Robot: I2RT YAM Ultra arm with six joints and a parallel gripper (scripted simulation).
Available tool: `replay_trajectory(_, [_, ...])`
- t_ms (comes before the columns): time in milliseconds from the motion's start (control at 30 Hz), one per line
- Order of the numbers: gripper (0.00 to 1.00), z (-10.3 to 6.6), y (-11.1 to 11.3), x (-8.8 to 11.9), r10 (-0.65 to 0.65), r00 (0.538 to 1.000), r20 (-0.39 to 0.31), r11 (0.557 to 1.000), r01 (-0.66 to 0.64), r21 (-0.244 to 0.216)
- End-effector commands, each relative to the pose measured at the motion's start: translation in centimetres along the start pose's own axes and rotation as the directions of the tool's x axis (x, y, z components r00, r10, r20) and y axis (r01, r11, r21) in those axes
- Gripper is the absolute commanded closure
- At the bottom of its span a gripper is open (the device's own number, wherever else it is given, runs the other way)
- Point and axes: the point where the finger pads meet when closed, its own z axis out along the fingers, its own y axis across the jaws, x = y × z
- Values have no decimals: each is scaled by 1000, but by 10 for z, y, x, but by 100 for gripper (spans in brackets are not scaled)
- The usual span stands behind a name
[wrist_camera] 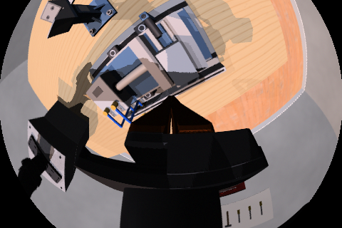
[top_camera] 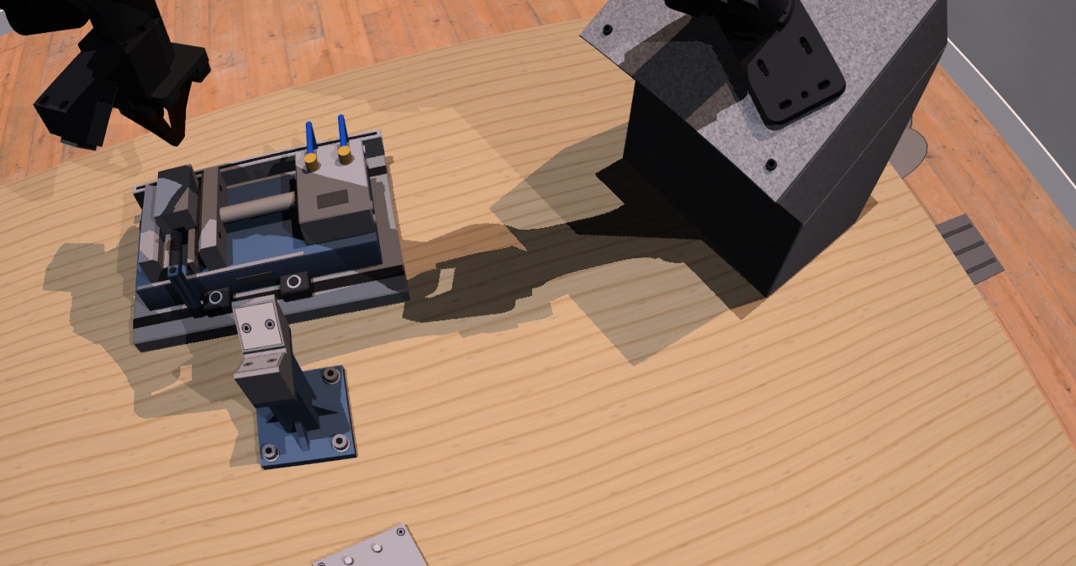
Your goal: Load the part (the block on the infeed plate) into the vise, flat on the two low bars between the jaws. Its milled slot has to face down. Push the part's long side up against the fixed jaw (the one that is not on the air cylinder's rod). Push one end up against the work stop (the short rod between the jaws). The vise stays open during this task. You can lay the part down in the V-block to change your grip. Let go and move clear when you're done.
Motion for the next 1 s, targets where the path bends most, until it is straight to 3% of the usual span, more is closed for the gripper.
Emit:
replay_trajectory(0, [100, -14, -12, 3, 172, 985, 10, 985, -172, 18])
replay_trajectory(167, [100, -14, -16, 5, 316, 949, 13, 948, -316, 16])
replay_trajectory(433, [100, -14, -24, 8, 551, 835, 17, 835, -551, 13])
replay_trajectory(533, [100, -14, -28, 10, 651, 759, 19, 759, -651, 10])
replay_trajectory(600, [100, -14, -28, 10, 651, 759, 19, 759, -651, 10])
replay_trajectory(633, [100, -14, -29, 10, 669, 743, 19, 743, -669, 10])
replay_trajectory(700, [100, -15, -32, 12, 749, 662, 21, 662, -749, 8])
replay_trajectory(733, [100, -15, -32, 12, 753, 658, 20, 658, -753, 8])
replay_trajectory(833, [100, -15, -35, 14, 824, 566, 21, 566, -824, 6])
replay_trajectory(967, [100, -25, -39, 7, 842, 538, 43, 538, -843, 12])
